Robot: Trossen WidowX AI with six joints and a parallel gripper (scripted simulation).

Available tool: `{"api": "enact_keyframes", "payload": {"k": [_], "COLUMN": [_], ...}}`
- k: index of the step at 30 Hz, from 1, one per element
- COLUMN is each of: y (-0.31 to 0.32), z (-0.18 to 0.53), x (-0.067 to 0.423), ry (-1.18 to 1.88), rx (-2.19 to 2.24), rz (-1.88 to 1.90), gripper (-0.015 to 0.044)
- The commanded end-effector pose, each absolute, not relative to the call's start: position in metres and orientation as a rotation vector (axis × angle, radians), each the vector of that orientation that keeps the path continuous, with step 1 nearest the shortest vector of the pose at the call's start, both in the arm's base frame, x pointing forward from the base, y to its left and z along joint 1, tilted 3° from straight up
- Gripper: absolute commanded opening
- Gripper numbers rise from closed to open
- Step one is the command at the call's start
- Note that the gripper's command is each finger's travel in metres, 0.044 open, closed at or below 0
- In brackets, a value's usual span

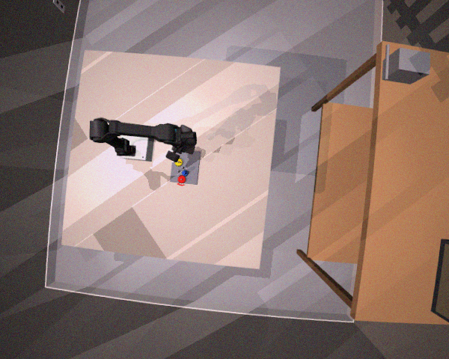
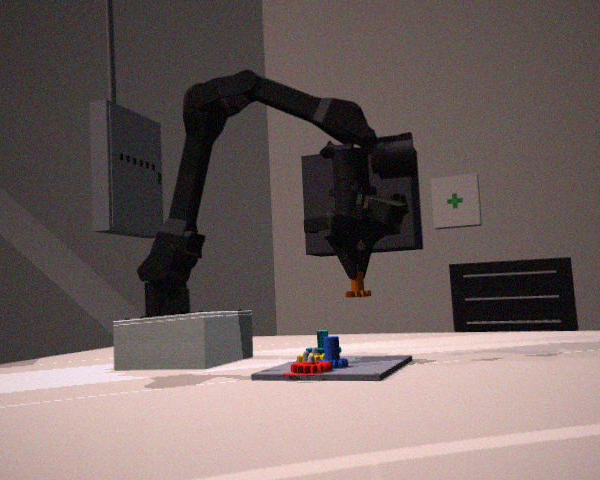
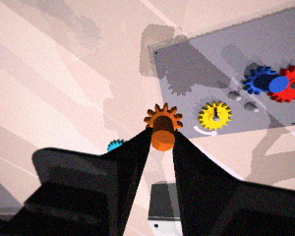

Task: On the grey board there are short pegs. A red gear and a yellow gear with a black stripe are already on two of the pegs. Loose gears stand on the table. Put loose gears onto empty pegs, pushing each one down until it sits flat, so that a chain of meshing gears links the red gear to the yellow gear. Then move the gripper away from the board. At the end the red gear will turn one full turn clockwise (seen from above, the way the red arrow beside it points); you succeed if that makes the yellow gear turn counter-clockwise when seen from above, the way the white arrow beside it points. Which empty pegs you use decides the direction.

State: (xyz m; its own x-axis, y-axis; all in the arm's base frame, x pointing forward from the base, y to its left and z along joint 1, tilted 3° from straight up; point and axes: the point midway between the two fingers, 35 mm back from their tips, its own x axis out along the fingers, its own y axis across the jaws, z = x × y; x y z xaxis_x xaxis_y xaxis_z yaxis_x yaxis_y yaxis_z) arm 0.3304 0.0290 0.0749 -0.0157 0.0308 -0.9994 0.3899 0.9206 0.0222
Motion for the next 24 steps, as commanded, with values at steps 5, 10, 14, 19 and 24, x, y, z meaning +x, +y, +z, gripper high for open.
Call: {"api": "enact_keyframes", "payload": {"k": [5,10,14,19,24], "y": [0.008,-0.004,-0.014,-0.027,-0.039], "z": [0.067,0.062,0.058,0.053,0.048], "x": [0.328,0.327,0.326,0.323,0.32], "ry": [1.571,1.57,1.57,1.57,1.569], "rx": [0.329,0.329,0.329,0.328,0.328], "rz": [-0.291,-0.292,-0.294,-0.296,-0.298], "gripper": [0.0,0.0,0.0,0.0,0.0]}}
